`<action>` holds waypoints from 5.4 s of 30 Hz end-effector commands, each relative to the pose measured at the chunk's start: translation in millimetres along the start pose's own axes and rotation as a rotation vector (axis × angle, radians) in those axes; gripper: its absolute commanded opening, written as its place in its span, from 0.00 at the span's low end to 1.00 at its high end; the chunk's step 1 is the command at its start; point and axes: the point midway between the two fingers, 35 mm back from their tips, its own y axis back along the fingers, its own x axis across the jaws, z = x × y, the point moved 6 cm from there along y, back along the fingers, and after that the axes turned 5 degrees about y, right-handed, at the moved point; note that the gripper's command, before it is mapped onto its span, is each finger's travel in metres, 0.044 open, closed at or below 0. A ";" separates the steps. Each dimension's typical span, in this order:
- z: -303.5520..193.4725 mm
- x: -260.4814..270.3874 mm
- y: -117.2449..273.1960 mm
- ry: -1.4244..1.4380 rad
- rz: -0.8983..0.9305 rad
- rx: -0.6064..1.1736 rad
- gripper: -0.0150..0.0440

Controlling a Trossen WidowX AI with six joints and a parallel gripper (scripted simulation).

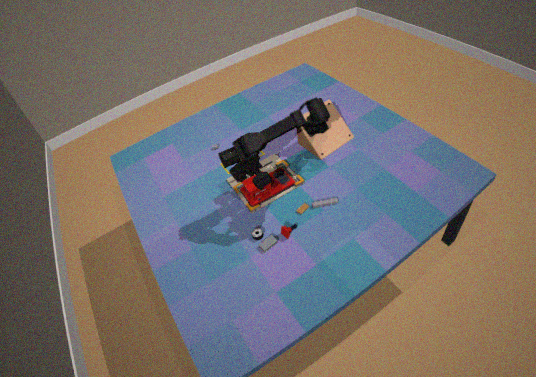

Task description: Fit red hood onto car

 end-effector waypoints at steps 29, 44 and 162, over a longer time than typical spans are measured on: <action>0.2 0.5 0.2 -0.002 0.005 -0.003 0.25; 0.2 0.5 0.2 -0.002 0.005 -0.003 0.25; 0.6 2.2 -7.2 0.001 0.005 -0.005 0.25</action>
